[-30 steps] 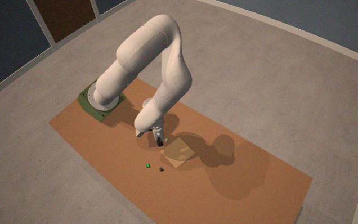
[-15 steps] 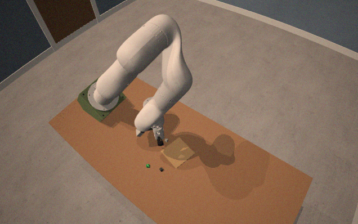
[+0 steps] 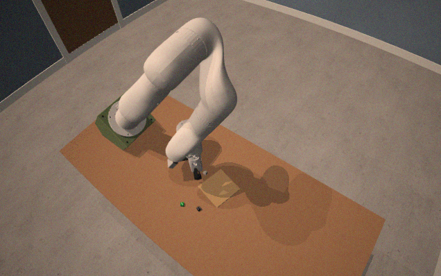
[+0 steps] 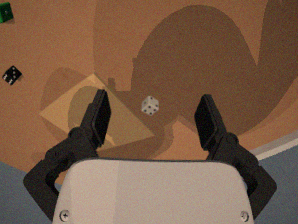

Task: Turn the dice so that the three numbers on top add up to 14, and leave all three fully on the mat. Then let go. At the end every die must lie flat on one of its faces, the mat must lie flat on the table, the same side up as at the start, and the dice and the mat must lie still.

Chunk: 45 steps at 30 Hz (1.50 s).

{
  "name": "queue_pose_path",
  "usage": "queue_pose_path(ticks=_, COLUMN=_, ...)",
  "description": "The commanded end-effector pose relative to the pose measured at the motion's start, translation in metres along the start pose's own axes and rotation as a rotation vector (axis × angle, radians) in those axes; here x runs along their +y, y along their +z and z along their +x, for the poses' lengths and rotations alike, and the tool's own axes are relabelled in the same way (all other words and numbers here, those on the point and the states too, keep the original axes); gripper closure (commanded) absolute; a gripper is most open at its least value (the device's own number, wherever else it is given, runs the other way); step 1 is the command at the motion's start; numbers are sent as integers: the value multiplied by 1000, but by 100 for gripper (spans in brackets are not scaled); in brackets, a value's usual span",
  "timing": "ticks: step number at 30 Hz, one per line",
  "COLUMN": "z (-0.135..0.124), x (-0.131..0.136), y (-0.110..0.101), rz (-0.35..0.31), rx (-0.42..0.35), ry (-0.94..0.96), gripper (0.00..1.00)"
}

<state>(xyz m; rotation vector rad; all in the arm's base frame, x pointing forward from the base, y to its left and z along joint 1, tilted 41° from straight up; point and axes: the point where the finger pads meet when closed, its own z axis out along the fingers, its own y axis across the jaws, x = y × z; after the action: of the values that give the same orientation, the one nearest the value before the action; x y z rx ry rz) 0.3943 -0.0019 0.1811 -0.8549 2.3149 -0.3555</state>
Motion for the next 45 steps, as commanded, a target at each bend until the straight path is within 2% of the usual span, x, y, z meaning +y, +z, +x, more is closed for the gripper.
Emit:
queue_pose_path(ticks=1, z=0, x=0, y=0, rz=0, rx=0, ry=0, gripper=0)
queue_pose_path(ticks=17, z=0, x=0, y=-1, rz=0, rx=0, ry=0, gripper=0)
queue_pose_path(ticks=28, z=0, x=0, y=-18, rz=0, rx=0, ry=0, gripper=0)
queue_pose_path(ticks=42, z=0, x=0, y=-81, rz=0, rx=0, ry=0, gripper=0)
queue_pose_path(ticks=45, z=0, x=0, y=-84, rz=0, rx=0, ry=0, gripper=0)
